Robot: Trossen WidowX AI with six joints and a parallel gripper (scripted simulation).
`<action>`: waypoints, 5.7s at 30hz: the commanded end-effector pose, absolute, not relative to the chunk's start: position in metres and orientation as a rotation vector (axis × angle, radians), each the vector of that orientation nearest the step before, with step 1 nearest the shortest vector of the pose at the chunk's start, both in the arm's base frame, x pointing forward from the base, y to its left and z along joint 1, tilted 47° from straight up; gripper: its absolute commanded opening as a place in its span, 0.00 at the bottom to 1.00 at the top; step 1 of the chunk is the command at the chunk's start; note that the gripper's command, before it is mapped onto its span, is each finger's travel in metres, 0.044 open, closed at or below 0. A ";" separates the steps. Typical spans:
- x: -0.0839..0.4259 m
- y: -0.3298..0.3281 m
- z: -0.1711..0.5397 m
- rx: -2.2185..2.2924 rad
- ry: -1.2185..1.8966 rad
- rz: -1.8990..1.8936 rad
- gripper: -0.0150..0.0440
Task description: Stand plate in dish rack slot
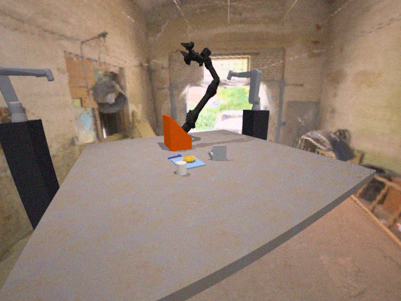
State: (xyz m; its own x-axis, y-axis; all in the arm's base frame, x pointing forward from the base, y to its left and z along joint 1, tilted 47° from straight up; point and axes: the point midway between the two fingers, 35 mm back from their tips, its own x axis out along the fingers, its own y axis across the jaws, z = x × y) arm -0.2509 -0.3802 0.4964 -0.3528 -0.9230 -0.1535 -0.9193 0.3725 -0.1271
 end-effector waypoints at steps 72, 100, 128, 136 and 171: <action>0.256 -0.348 0.133 -0.456 0.983 0.381 0.93; 0.321 -0.132 0.046 0.351 1.327 0.733 0.93; 0.311 -0.016 -0.051 0.489 1.458 0.770 0.93; 0.311 -0.009 -0.059 0.489 1.458 0.769 0.93; 0.304 0.027 -0.090 0.492 1.457 0.772 0.90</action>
State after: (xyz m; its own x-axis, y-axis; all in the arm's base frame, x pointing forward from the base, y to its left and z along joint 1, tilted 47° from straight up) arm 0.3052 0.0242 -0.0888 -0.0523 0.7173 -0.6948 -0.1726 0.6788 0.7137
